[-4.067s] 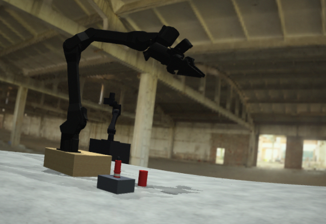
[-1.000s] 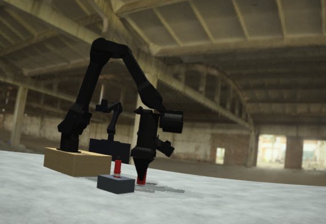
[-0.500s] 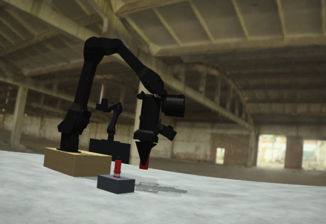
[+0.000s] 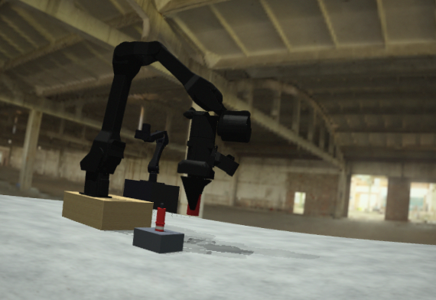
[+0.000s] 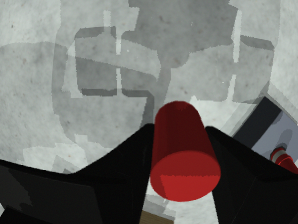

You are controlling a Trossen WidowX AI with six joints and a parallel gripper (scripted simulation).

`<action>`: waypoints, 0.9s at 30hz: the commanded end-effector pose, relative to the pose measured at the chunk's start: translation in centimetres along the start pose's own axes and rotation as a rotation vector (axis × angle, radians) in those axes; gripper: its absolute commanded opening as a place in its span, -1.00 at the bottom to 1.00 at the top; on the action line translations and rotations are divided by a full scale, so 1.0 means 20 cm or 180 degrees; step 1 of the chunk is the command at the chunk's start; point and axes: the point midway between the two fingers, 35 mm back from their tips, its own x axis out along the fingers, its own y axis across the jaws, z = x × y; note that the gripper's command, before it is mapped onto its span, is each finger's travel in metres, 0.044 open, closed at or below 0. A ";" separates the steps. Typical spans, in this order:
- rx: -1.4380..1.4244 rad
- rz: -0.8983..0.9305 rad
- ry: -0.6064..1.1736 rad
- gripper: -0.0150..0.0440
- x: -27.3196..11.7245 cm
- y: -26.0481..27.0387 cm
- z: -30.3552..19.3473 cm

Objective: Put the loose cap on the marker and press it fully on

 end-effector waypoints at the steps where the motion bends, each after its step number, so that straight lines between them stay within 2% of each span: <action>1: -0.0013 0.0003 -0.0027 -0.49 -0.03 -0.05 0.00; 27: -0.0062 -0.0028 -0.0022 -0.49 -0.16 -0.41 -0.15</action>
